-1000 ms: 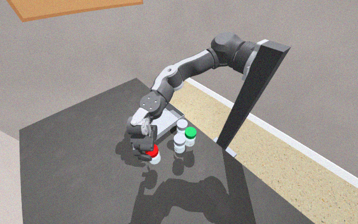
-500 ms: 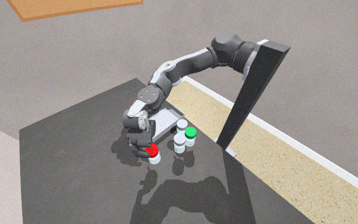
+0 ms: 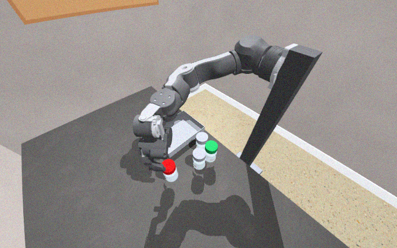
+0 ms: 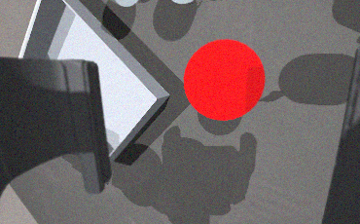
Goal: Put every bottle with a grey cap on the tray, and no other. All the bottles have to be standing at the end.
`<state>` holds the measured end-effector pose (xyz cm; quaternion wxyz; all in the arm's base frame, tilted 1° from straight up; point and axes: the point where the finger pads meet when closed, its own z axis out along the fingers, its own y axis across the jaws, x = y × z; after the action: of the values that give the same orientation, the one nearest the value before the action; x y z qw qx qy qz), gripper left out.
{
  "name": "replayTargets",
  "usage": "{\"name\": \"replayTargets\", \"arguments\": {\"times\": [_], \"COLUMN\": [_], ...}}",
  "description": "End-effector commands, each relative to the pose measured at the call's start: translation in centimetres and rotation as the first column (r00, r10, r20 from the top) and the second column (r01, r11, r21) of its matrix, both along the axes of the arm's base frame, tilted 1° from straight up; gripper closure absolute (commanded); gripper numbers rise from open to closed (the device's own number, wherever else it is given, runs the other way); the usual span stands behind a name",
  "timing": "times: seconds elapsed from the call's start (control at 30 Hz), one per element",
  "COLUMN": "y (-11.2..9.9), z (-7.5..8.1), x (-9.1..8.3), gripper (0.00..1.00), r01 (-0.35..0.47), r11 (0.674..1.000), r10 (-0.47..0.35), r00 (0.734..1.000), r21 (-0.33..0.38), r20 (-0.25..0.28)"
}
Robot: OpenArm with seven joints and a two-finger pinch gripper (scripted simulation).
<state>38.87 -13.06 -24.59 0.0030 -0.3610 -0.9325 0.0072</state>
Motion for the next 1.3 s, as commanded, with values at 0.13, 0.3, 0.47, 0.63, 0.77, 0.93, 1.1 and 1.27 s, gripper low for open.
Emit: {"name": "replayTargets", "arguments": {"times": [0.13,0.3,0.47,0.63,0.77,0.93,1.1,1.27], "y": [0.0,0.0,0.0,0.0,0.0,0.0,0.0,0.0], "z": [1.6,1.8,1.7,1.7,1.7,1.7,1.7,1.7], "x": [0.1,0.1,0.1,0.1,0.1,0.1,0.1,0.1], "gripper": [0.48,0.48,0.58,0.58,0.58,0.58,0.58,0.58], "r01": [0.011,0.012,0.007,0.007,0.007,0.007,0.007,0.007], "r11": [1.000,1.000,1.000,1.000,1.000,1.000,1.000,1.000], "r10": [-0.011,-0.012,-0.007,-0.007,-0.007,-0.007,-0.007,-0.007], "r00": [1.000,1.000,1.000,1.000,1.000,1.000,1.000,1.000], "r21": [0.003,0.003,0.003,0.003,0.003,0.003,0.003,0.003], "r20": [0.000,0.000,0.000,0.000,0.000,0.000,0.000,0.000]}}
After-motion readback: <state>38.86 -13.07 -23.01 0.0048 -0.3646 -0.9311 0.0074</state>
